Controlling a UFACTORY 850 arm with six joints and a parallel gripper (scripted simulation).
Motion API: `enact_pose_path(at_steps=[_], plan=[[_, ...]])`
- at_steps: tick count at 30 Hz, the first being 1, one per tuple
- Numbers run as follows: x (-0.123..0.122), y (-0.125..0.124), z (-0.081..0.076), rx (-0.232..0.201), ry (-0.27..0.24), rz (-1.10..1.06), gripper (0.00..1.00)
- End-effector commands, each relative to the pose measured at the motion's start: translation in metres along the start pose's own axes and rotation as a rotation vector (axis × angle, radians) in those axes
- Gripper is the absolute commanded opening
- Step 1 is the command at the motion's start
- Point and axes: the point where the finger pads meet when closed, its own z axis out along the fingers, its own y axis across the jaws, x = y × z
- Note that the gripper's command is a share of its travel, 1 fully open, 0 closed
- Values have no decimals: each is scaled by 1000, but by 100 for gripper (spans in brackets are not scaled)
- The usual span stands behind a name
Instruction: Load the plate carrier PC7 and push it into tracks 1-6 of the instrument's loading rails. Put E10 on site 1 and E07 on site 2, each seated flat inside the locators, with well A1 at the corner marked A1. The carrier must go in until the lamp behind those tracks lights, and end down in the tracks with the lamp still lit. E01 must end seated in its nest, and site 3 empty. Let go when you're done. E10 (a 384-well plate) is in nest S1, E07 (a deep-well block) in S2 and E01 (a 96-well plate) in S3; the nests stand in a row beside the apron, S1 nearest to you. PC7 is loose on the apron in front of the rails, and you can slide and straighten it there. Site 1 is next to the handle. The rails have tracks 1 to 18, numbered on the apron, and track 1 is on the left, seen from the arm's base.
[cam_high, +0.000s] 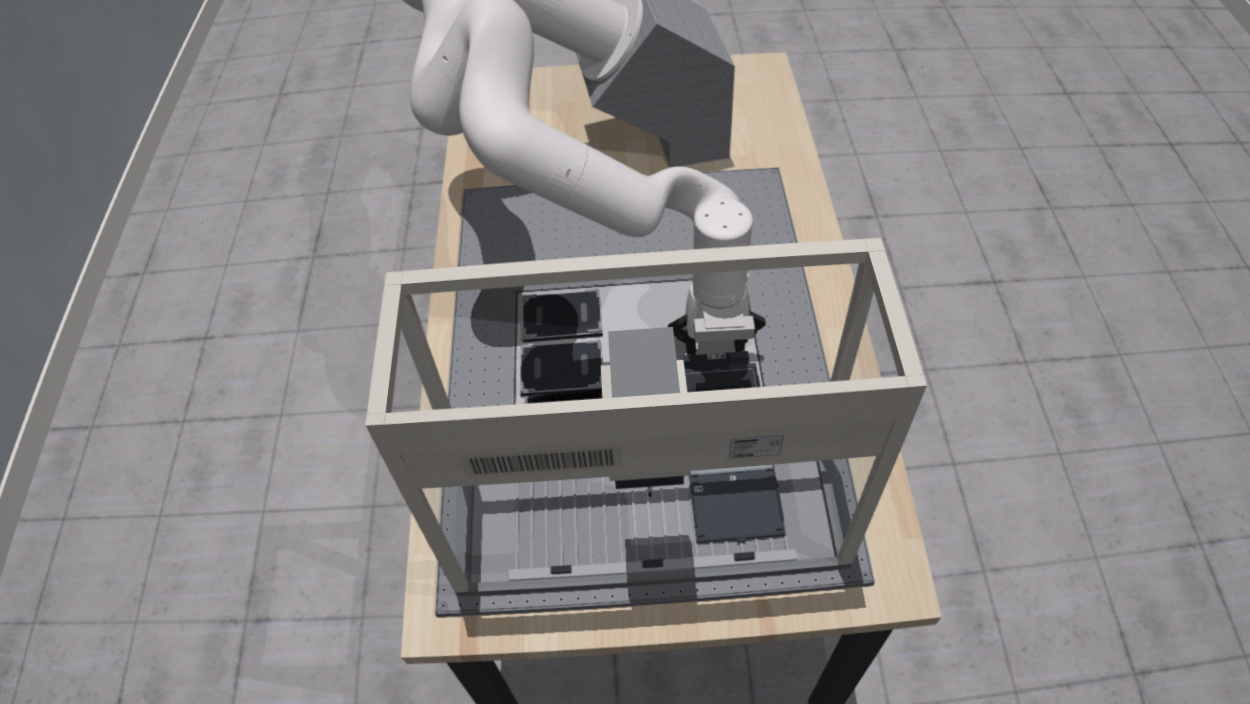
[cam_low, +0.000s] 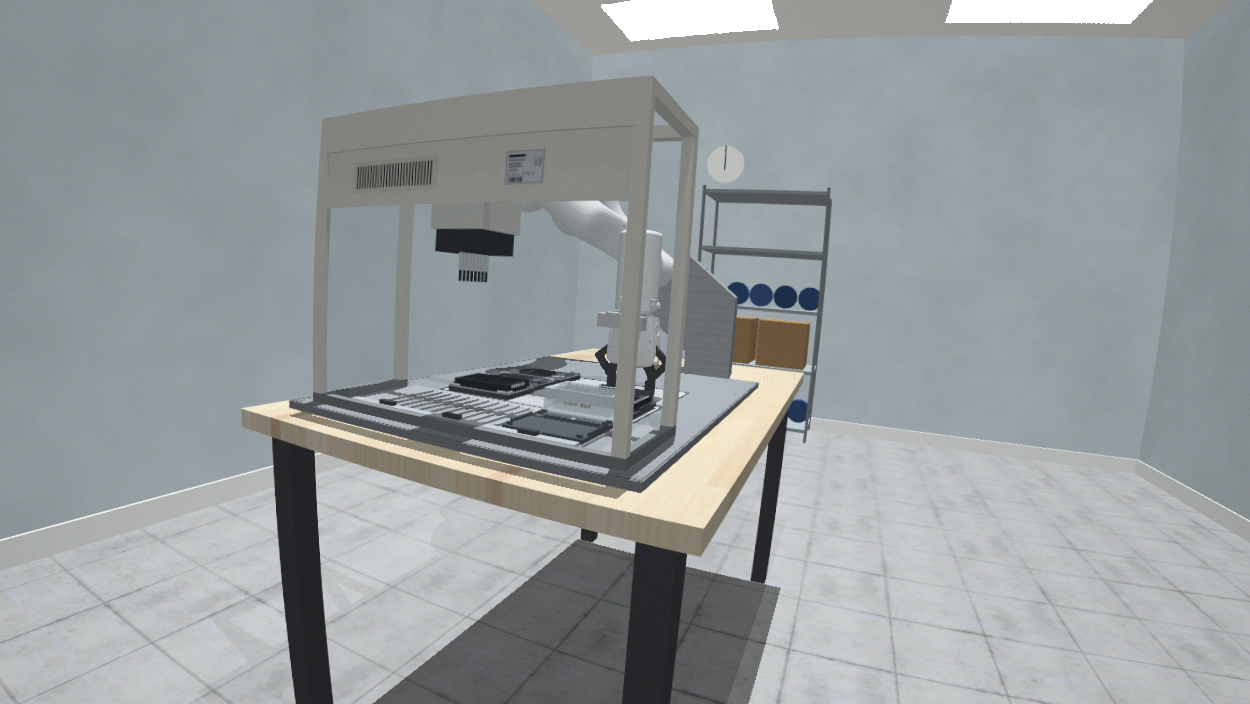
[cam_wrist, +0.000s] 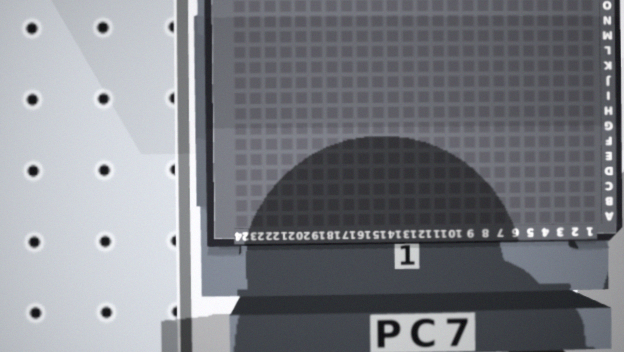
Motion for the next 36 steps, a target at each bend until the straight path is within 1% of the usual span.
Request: enact_pose_path(at_steps=[1,13,36], plan=[[6,0,-1,0,1,1,82],[15,0,-1,0,1,1,82],[22,0,-1,0,1,1,82]])
